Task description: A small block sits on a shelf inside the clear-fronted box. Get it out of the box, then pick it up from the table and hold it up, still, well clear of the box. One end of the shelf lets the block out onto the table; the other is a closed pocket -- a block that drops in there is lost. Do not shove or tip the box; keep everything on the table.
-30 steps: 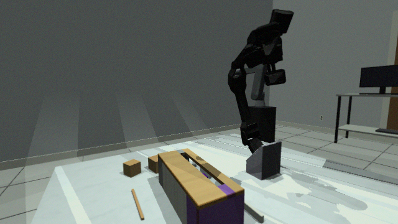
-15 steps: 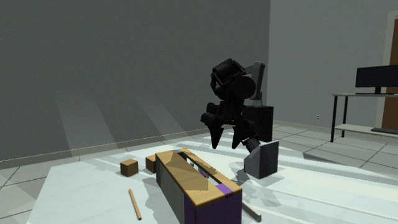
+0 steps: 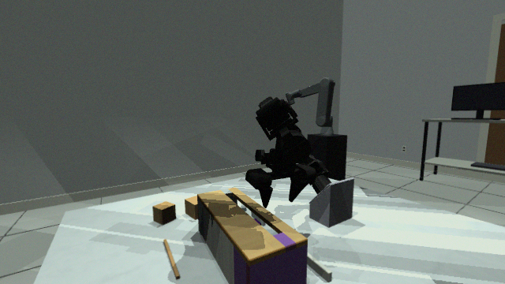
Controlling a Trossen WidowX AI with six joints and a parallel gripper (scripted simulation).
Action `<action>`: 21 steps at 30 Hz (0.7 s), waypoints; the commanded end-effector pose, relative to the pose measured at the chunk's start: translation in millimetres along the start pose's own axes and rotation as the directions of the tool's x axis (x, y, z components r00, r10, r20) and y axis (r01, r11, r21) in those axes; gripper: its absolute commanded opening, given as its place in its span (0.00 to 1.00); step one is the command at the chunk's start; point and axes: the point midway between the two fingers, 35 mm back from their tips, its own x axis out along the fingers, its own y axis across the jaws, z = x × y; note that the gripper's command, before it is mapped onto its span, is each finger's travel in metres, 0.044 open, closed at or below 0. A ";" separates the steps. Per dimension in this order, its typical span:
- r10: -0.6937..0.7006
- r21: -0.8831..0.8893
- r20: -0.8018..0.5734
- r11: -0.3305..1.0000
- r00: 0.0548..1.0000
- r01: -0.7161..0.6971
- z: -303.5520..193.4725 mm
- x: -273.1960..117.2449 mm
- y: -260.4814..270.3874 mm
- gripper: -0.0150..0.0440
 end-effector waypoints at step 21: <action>-0.020 0.009 0.017 1.000 1.000 0.020 -4.1 43.0 2.6 0.93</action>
